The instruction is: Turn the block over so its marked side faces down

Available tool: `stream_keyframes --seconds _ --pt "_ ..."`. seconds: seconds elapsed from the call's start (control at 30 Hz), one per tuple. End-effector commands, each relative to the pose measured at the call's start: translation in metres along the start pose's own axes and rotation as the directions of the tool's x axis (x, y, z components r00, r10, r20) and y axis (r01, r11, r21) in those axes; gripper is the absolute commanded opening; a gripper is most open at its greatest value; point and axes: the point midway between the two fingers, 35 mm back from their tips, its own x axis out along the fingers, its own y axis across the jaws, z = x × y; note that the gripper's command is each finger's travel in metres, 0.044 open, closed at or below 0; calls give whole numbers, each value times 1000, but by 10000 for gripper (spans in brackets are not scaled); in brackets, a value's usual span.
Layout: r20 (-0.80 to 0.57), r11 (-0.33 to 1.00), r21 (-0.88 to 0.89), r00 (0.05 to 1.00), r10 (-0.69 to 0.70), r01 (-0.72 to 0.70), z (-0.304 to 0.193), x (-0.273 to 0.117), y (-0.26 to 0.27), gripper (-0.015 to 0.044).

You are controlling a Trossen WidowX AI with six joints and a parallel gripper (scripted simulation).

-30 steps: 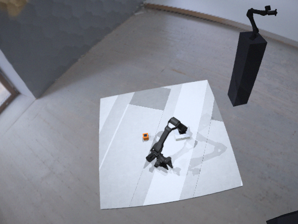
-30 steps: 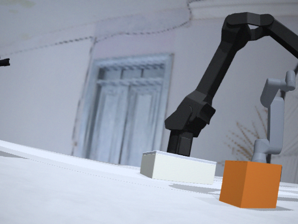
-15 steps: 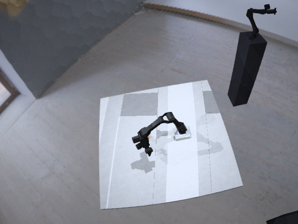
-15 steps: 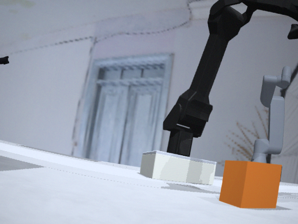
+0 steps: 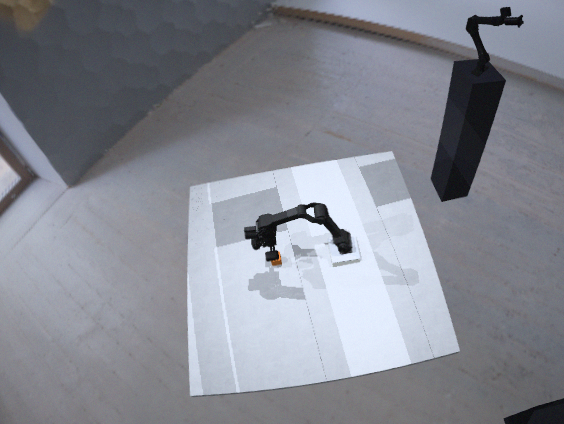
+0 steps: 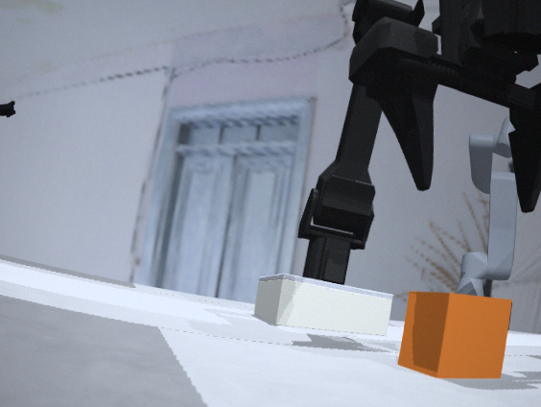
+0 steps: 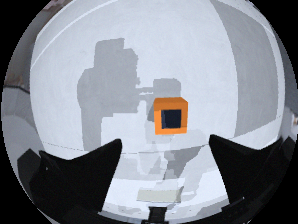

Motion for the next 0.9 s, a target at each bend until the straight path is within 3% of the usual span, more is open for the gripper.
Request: stream_keyframes --seconds 0.0,0.2,0.87 --pt "-7 1000 -1 1000 -24 24 1 -3 -8 440" --pt "-7 1000 -1 1000 -24 24 1 32 -9 440" --pt "-7 1000 -1 1000 -24 24 1 58 -10 440"
